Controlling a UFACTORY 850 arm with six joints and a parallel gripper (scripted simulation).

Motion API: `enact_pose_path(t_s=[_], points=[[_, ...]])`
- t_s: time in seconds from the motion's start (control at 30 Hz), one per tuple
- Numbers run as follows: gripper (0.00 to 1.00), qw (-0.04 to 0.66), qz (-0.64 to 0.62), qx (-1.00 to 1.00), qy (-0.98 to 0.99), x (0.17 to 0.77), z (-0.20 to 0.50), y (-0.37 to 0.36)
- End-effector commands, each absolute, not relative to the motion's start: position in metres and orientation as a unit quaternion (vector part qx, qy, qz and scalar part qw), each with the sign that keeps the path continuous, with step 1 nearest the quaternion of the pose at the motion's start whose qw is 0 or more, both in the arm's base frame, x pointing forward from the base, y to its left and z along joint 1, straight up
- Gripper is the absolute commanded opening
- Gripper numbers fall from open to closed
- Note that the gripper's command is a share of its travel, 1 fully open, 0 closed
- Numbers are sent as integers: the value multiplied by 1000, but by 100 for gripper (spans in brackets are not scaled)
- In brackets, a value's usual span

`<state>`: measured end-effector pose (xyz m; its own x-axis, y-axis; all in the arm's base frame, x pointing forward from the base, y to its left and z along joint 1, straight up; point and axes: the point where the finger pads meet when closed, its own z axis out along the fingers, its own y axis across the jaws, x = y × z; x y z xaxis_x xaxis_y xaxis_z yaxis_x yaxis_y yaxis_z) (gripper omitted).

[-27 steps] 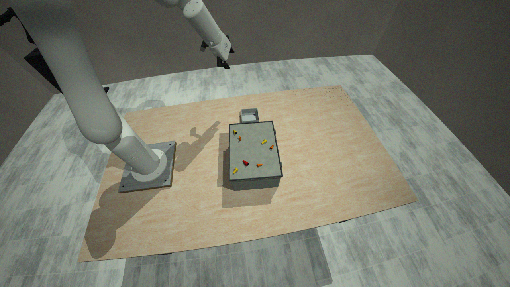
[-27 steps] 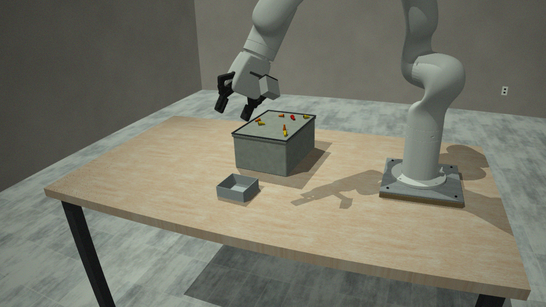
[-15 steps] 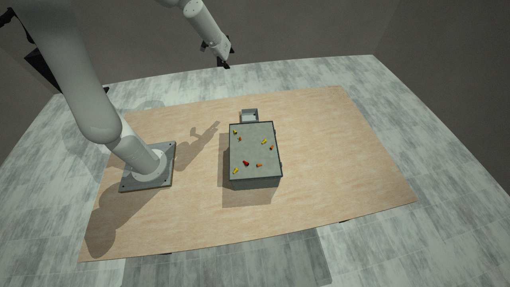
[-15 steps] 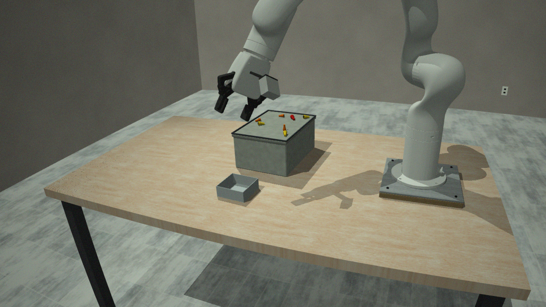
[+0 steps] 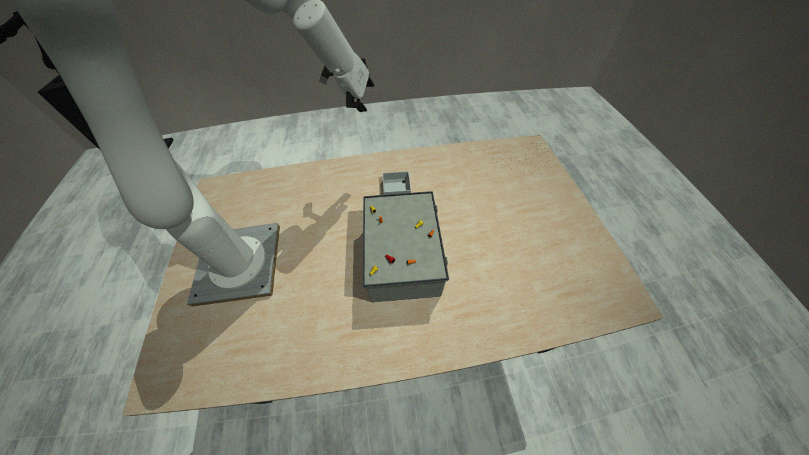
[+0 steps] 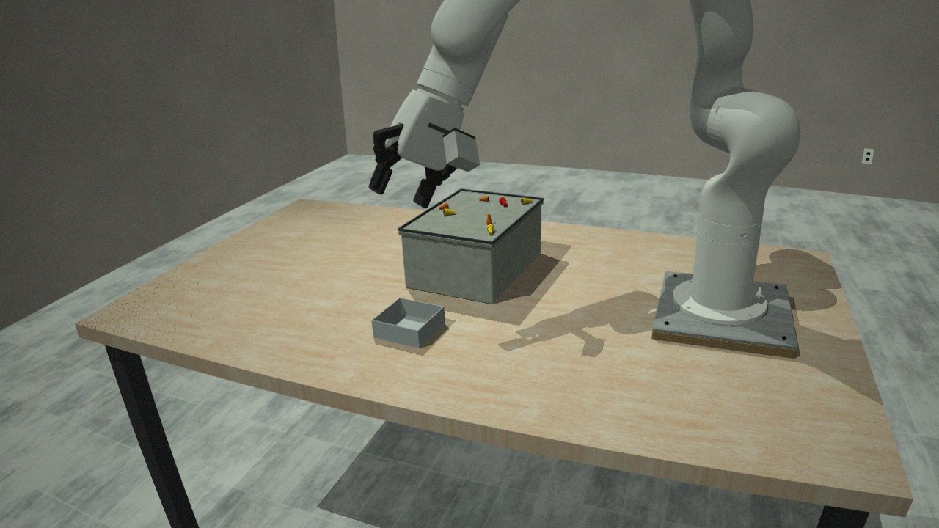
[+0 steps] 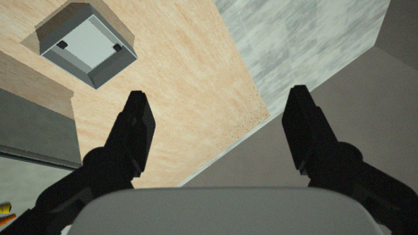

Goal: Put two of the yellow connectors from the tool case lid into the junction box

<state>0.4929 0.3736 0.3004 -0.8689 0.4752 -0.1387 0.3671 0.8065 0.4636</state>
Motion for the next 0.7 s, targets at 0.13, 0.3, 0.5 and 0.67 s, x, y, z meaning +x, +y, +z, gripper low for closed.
enact_pose_path(t_s=[0.13,0.3,0.5,0.67], points=[[100,120,186,260,940,524,285,311],[100,114,167,284,937,539,274,268],[100,100,131,329,930,558,256,187],[100,86,103,365,921,564,242,121]])
